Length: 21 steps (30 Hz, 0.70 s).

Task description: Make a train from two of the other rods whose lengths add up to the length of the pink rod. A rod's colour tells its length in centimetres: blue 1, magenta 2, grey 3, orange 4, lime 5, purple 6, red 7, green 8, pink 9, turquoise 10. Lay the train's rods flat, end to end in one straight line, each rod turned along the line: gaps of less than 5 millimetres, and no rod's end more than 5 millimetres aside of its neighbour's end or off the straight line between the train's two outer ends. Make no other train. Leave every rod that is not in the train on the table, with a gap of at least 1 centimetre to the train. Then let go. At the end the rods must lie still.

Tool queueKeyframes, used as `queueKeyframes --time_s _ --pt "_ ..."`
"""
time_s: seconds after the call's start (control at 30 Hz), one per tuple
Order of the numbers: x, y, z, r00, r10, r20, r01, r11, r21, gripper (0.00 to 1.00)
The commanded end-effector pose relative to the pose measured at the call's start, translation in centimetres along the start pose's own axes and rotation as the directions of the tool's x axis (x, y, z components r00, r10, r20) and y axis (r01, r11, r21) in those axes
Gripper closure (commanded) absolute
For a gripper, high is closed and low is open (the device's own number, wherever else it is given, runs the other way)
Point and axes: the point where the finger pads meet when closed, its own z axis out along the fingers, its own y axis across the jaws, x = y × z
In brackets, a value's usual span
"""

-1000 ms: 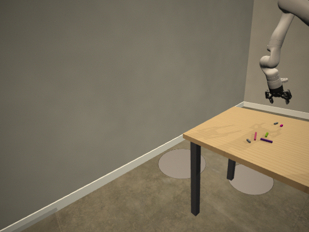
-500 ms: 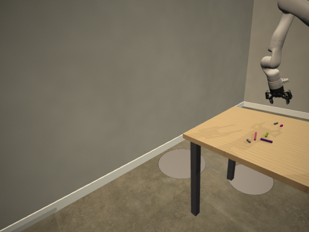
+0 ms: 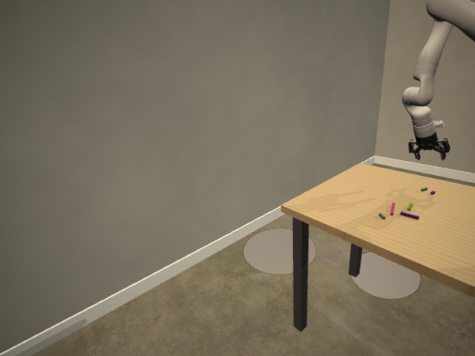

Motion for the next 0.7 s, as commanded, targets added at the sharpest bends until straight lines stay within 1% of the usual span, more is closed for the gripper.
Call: queueKeyframes --time_s 0.0,0.3,0.33,0.53,0.57,0.67 --pt "0.17 0.51 0.59 0.999 -0.054 -0.002 0.054 0.999 0.004 0.00" --pt "0.27 0.12 0.50 0.999 -0.048 -0.003 0.048 0.999 0.010 0.00" --pt "0.27 0.55 0.85 0.996 -0.092 -0.005 0.092 0.996 0.014 0.00" --pt "0.38 0.15 0.76 0.996 -0.086 -0.006 0.086 0.996 0.020 0.00" --pt "0.34 0.59 1.10 0.991 -0.130 -0.007 0.130 0.991 0.024 0.00" --pt "0.42 0.30 1.03 0.992 -0.126 -0.008 0.126 0.992 0.029 0.00"
